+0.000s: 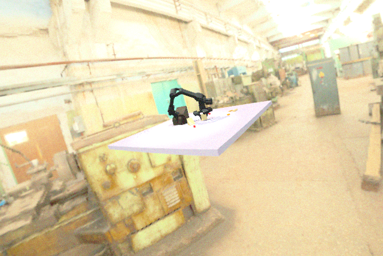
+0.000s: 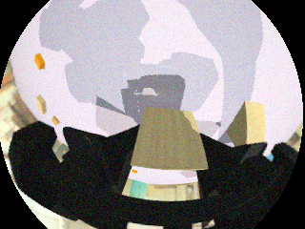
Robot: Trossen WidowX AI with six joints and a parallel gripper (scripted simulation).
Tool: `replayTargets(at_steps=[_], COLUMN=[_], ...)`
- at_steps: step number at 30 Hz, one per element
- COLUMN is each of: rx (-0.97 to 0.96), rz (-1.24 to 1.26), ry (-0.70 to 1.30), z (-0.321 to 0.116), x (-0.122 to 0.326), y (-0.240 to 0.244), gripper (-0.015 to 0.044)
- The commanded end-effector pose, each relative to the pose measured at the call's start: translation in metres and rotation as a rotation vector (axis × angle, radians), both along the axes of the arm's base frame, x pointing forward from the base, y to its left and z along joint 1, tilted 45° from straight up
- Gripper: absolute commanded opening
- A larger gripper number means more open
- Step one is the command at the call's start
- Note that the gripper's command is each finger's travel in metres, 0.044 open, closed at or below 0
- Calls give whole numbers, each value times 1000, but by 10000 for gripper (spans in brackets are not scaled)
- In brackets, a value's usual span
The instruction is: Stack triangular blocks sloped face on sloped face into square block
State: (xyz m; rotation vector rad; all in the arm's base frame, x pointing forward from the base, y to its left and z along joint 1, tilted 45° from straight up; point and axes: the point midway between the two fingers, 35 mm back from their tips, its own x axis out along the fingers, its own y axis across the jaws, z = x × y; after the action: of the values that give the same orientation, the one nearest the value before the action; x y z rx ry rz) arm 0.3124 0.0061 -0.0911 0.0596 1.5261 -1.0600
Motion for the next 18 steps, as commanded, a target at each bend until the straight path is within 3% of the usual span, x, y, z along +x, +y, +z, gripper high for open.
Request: replayTargets(at_steps=[1,18], rx=[-58,-307], rz=[60,313], ry=[-47,-302], z=[1,0], x=[-6,-28], y=[6,28], gripper=[0,0])
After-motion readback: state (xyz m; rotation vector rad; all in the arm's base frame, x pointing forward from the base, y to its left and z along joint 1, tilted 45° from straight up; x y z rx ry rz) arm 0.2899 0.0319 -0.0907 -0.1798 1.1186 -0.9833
